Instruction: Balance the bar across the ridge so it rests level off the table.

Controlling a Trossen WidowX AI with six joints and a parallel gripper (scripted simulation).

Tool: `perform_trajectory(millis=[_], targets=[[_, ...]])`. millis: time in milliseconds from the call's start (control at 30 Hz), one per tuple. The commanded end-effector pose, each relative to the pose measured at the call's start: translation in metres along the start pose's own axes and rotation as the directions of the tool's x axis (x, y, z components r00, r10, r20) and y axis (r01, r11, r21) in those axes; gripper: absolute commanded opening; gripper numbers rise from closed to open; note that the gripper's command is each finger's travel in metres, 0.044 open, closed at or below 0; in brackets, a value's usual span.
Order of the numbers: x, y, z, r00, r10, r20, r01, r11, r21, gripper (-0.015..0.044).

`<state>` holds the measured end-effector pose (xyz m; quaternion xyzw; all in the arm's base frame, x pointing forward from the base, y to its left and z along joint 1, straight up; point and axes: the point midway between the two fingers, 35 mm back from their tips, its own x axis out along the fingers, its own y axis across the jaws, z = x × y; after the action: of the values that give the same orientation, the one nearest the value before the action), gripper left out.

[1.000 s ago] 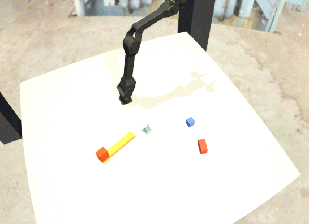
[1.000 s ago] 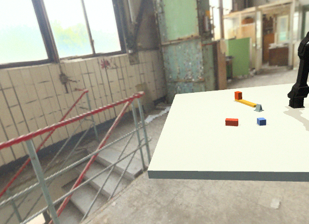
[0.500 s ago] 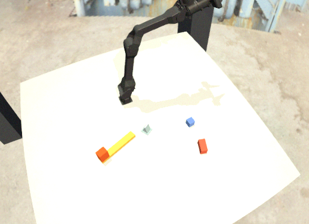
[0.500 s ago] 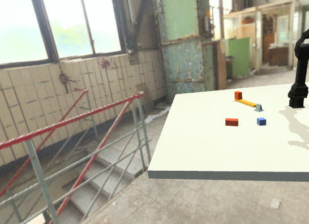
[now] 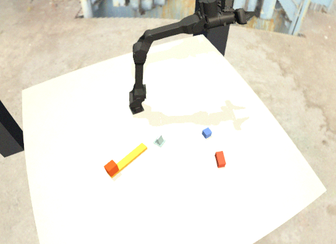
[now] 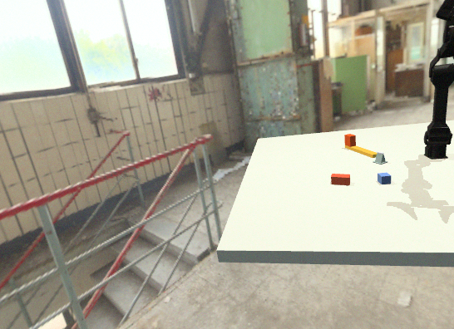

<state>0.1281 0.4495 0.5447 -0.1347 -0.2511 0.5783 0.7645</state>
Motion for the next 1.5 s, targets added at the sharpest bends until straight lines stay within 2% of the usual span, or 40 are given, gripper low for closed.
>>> perform_trajectory(millis=[0,333,633,967,1467], targets=[[-0.009,-0.016,-0.02,0.998,-0.02,-0.066,0.015,0.998,-0.067,0.0315],[-0.023,-0.06,-0.085,0.963,-0.09,-0.253,0.035,0.976,-0.214,0.0315],[-0.048,-0.098,-0.142,0.896,-0.145,-0.419,0.003,0.947,-0.322,0.0315],[-0.091,-0.14,-0.2,0.781,-0.225,-0.583,-0.012,0.927,-0.374,0.0315],[-0.167,-0.184,-0.271,0.572,-0.252,-0.781,-0.18,0.89,-0.42,0.0315]])
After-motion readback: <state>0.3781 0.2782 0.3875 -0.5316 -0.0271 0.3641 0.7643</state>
